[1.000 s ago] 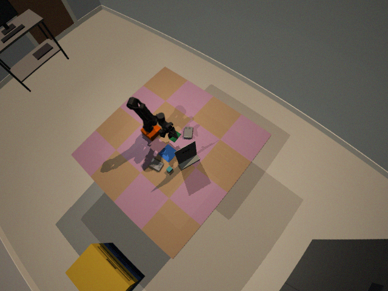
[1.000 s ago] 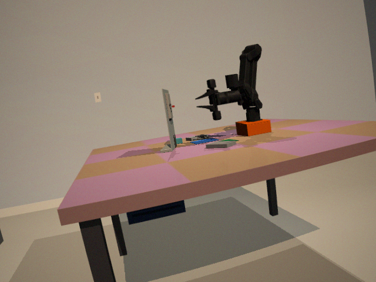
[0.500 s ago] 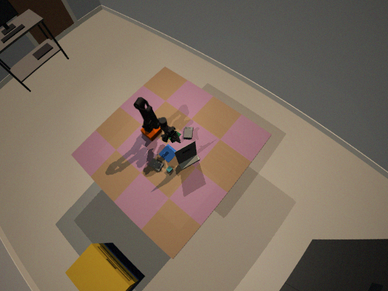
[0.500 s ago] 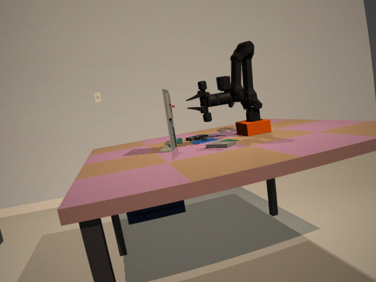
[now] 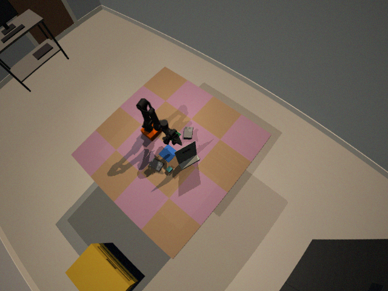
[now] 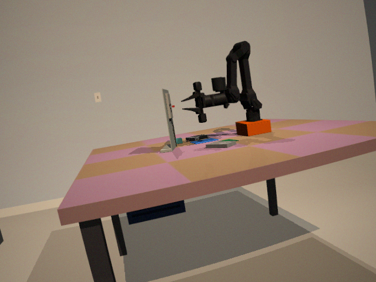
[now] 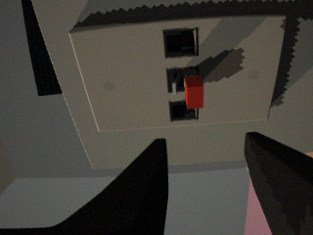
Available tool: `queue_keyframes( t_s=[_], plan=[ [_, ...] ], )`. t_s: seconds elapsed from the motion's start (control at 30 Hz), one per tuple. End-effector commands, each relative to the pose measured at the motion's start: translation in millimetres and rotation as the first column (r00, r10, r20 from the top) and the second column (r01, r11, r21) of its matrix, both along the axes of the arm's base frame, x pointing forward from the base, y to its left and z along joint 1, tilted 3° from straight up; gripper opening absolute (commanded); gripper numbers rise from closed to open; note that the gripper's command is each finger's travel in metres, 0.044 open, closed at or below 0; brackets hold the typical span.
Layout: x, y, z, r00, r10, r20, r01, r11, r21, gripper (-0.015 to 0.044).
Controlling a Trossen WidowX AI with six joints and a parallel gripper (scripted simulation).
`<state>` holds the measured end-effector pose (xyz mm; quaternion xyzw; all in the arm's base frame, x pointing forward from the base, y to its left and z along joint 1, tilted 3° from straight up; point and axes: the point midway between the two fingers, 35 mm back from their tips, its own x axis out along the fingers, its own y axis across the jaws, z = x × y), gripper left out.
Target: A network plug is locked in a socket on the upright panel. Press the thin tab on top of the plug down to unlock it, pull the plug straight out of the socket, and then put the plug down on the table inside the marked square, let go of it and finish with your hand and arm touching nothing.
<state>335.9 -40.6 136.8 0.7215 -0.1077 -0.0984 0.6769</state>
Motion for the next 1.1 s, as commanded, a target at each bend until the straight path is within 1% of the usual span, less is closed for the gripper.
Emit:
queue_keyframes(
  t_s=[0.0,0.87,1.07],
  plan=[
    [8,-3,3,1.0,0.004,0.009,-0.004,1.0,-0.003,0.0156],
    [39,-24,3,1.0,0.004,0.011,-0.004,1.0,-0.005,0.0156],
    [39,-24,3,1.0,0.004,0.011,-0.004,1.0,-0.005,0.0116]
  ],
)
